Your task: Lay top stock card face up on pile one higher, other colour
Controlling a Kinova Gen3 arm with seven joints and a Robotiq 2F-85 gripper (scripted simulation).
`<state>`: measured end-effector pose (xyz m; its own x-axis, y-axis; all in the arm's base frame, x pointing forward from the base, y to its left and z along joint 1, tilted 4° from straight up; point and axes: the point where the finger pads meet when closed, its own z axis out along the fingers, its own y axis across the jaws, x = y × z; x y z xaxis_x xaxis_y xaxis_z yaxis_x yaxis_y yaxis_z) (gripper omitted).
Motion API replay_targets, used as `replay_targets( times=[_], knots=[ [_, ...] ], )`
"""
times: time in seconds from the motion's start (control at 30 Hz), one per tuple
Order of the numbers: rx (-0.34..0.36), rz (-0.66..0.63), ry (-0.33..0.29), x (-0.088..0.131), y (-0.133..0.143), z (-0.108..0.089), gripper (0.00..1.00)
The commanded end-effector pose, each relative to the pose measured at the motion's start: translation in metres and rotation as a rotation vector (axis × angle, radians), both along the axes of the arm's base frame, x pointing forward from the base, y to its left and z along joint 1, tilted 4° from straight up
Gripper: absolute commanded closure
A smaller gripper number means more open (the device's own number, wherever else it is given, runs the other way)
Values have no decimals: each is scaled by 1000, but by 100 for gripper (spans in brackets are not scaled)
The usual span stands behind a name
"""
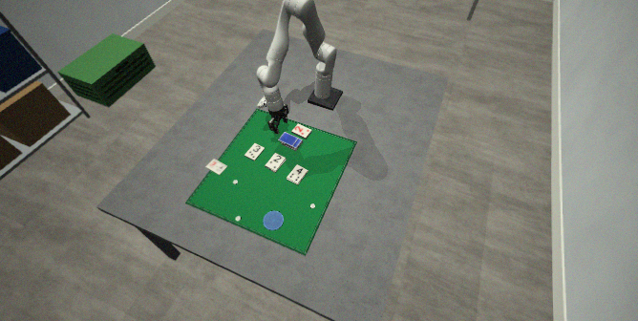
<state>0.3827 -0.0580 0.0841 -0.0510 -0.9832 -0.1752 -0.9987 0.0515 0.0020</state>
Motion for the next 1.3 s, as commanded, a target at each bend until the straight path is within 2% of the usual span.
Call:
replay_targets(
  times=[0.0,0.3,0.37,0.57,1.27],
  knots=[
    [48,-14,-2,0,-7,0,15],
    [178,-3,-7,-1,-11,-1,15],
    [178,-3,-7,-1,-11,-1,15],
    [245,-19,-6,-2,-12,-2,15],
    [264,-21,-16,1,-14,-7,15]
  ],
)
